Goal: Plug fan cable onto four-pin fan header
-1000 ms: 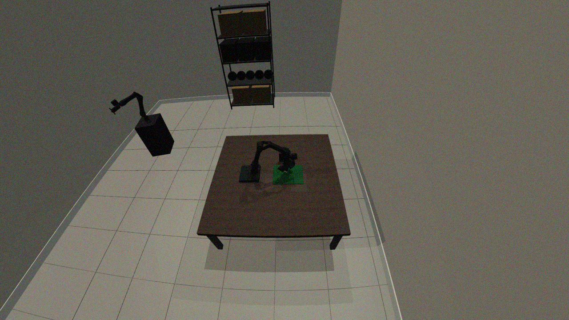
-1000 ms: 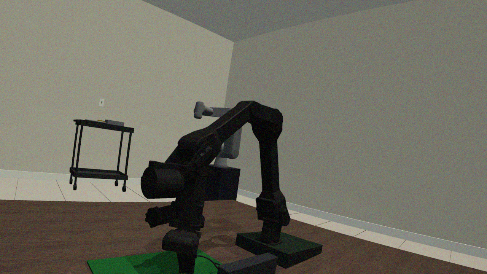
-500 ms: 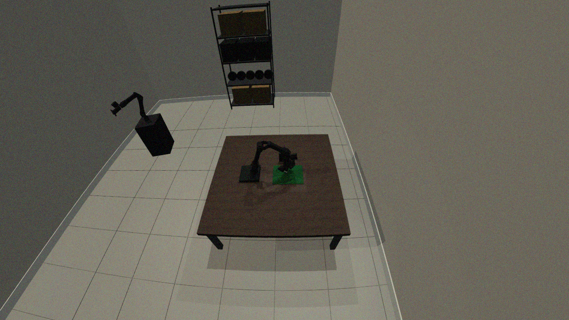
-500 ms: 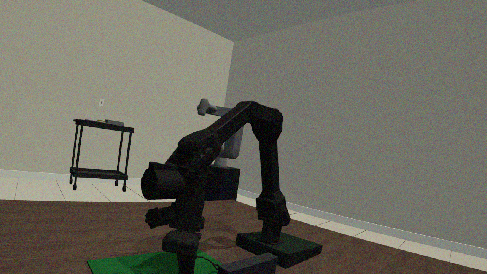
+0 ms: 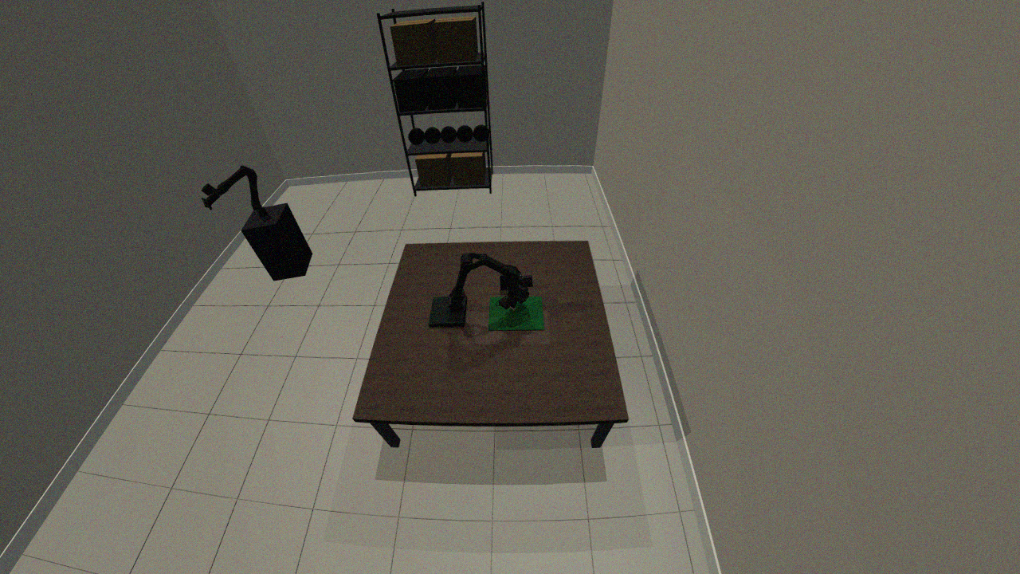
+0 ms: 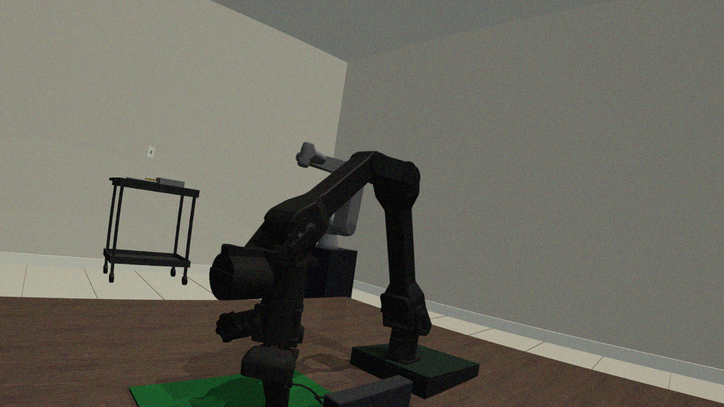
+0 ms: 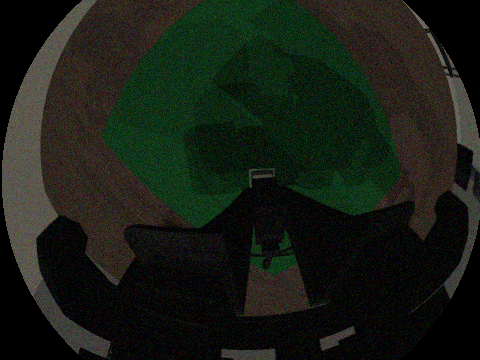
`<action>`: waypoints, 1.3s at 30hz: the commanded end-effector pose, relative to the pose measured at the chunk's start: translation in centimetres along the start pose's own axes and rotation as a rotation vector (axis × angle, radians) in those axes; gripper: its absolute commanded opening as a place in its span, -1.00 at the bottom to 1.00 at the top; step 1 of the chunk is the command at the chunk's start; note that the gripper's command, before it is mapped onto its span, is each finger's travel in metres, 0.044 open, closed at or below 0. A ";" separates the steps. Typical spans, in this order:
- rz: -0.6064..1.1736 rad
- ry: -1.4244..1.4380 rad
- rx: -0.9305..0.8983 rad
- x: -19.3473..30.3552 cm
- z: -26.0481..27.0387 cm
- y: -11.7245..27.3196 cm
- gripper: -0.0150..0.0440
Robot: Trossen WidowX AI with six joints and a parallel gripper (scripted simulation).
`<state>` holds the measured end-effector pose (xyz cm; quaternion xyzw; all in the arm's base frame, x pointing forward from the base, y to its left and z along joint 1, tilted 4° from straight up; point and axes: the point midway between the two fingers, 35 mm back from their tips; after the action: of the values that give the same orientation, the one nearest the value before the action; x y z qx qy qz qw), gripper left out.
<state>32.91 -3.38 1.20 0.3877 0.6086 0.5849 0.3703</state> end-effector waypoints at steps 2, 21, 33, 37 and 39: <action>0.004 -0.003 0.002 0.1 0.0 -0.5 -0.49; -0.002 -0.001 0.003 0.0 -0.1 -0.7 -0.05; 0.003 -0.003 0.001 -0.1 0.0 4.5 0.39; 0.004 -0.003 0.001 -0.1 0.0 4.8 0.39; 0.004 -0.003 0.001 -0.1 0.0 4.8 0.39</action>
<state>33.26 -3.48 5.55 0.3843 0.6078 0.5855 0.3743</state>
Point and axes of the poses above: the point midway between the two fingers, 35 mm back from their tips, its own y axis back along the fingers, its own z axis across the jaws, x = y × z, and after that the axes turned 13 degrees about -y, right-handed
